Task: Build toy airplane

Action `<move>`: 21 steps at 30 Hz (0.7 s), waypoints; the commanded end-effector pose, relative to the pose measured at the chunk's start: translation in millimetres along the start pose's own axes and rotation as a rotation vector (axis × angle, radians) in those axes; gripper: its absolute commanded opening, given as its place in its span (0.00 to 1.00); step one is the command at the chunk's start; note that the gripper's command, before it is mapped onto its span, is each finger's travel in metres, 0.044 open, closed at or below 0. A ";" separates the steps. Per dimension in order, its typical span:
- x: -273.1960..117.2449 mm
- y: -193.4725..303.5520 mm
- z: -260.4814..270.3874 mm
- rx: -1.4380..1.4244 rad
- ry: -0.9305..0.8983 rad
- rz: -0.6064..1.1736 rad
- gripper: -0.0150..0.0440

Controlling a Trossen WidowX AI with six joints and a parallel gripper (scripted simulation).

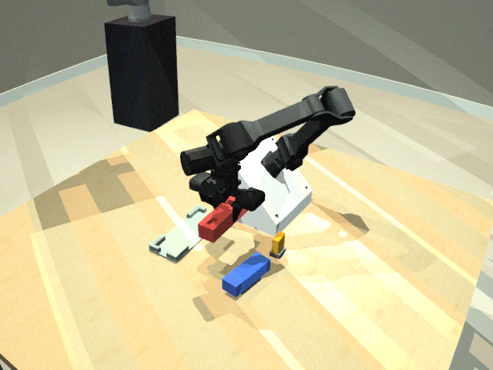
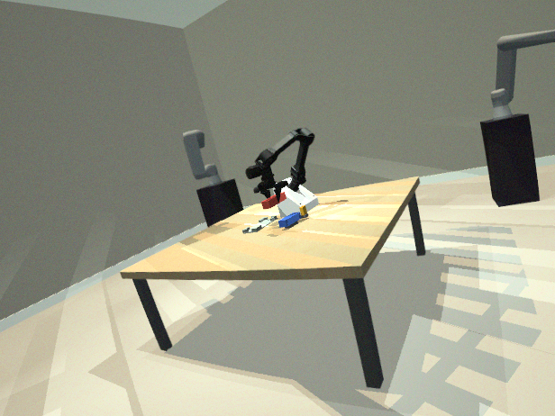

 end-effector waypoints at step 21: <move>-0.2 0.7 -43.7 -0.007 0.010 -0.012 0.25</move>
Point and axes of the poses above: the point midway between the two fingers, 35 mm back from their tips, its own x axis out along the fingers, its own z axis across the jaws, y = z × x, the point moved 8 cm from there along -x, back along the fingers, and after that the axes turned 5 degrees about -x, right-handed, at the moved point
